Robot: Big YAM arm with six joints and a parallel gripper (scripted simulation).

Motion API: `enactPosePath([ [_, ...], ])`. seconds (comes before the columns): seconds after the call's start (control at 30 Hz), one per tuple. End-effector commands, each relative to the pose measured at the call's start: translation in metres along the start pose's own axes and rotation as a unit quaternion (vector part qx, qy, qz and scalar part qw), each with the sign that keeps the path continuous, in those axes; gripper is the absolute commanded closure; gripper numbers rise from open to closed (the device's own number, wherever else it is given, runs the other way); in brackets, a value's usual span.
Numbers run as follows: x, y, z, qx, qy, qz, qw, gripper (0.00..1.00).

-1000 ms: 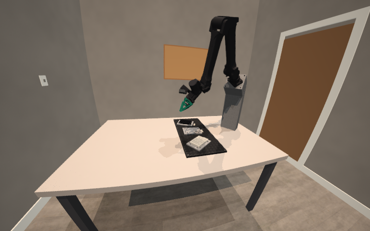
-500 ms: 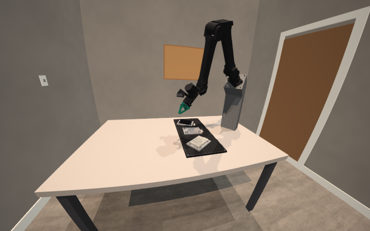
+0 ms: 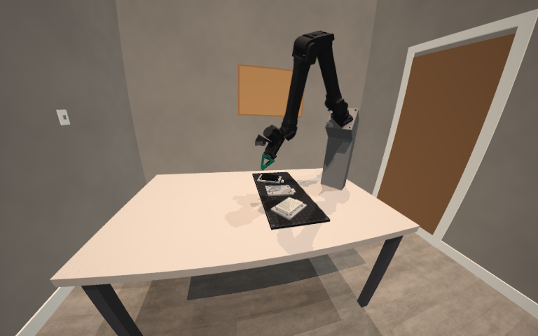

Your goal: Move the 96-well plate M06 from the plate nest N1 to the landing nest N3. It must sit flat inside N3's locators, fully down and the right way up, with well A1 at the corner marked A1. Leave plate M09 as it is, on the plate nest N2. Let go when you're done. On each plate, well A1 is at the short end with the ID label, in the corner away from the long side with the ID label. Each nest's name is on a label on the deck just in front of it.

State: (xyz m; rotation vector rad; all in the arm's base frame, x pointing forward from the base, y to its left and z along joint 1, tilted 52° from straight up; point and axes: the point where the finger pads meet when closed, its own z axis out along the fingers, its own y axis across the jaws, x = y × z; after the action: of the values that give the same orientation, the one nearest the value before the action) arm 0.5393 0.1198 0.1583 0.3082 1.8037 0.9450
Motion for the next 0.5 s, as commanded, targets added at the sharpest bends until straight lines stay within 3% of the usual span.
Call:
enactPosePath([
  [0.0, -0.008, -0.019, 0.003, 0.020, 0.004, -0.011, 1.000, 0.00],
  [0.2, -0.007, -0.035, 0.007, 0.013, -0.005, -0.015, 1.000, 0.00],
  [0.27, -0.002, -0.038, 0.004, 0.017, -0.001, -0.013, 1.000, 0.00],
  [0.33, -0.003, -0.048, 0.010, 0.043, 0.029, -0.008, 0.999, 0.00],
  [0.4, -0.001, -0.058, 0.011, 0.051, 0.038, -0.008, 0.998, 0.00],
  [0.47, -0.005, -0.064, 0.013, 0.043, 0.028, -0.014, 0.999, 0.00],
])
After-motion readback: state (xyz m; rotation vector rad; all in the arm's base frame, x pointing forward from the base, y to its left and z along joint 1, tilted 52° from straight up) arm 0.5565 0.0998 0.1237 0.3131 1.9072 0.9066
